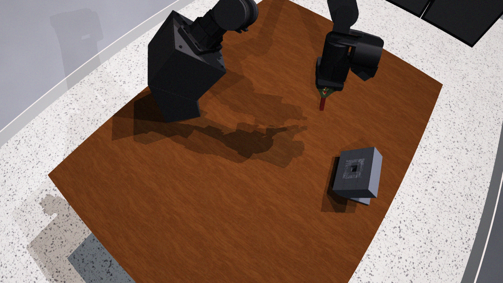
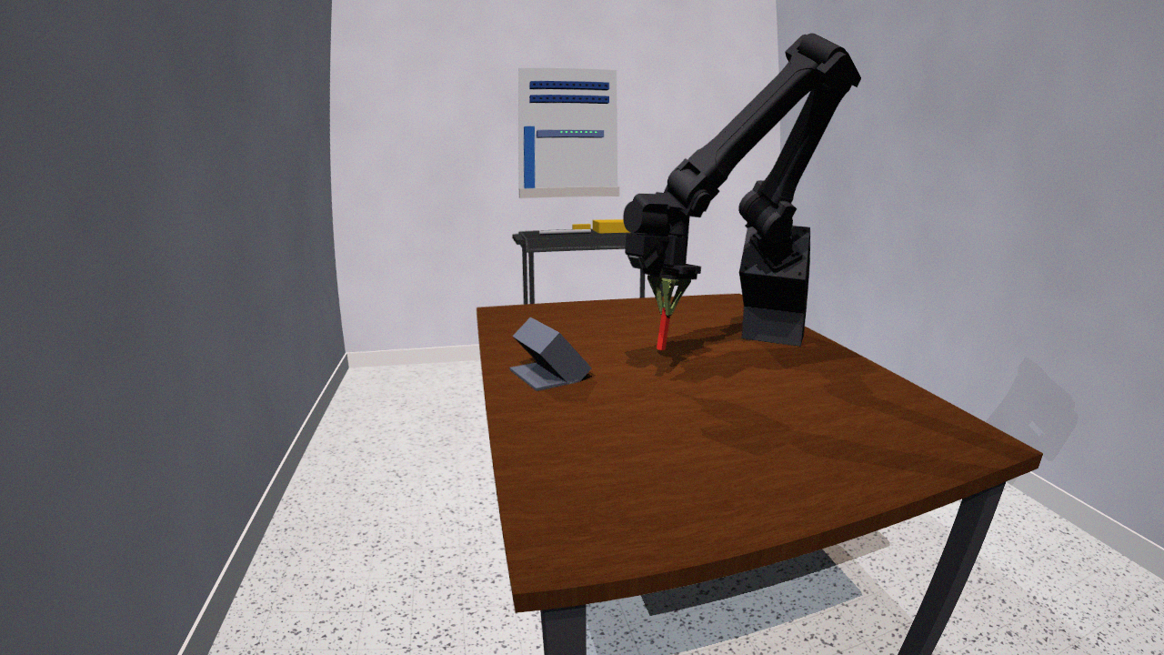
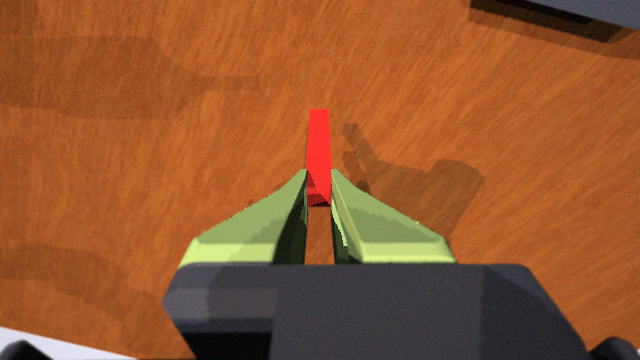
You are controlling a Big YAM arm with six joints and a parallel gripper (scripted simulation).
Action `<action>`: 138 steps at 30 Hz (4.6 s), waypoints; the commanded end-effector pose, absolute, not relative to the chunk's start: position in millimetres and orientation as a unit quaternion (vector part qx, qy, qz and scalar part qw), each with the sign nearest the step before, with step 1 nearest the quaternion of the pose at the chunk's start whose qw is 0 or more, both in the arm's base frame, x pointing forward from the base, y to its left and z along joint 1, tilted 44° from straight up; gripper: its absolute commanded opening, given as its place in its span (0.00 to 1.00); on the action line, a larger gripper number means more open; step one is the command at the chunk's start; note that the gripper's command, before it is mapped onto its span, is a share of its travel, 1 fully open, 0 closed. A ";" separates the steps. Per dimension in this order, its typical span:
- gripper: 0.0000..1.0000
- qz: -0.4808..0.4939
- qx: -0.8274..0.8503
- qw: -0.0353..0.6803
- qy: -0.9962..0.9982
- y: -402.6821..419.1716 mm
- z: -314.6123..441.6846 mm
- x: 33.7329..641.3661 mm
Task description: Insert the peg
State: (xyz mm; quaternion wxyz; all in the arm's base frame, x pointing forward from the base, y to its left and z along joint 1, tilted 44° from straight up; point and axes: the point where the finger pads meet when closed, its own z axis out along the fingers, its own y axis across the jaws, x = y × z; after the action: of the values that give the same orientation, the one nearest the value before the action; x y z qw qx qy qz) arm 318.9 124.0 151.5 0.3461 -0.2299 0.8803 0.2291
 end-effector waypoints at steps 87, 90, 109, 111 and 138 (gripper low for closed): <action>0.00 0.267 -0.094 0.466 0.838 65.1 113.3 391.6; 0.00 0.267 -0.091 0.473 0.834 62.4 114.9 395.2; 0.00 0.273 -0.072 0.501 0.818 48.2 111.3 401.0; 0.00 0.274 -0.070 0.504 0.816 46.7 110.7 401.1; 0.00 0.280 -0.050 0.542 0.791 27.1 111.1 406.1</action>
State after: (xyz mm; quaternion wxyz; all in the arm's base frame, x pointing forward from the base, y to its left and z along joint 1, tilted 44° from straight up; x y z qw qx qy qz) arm 404.8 32.7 109.8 0.5370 -0.0585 0.7936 0.2801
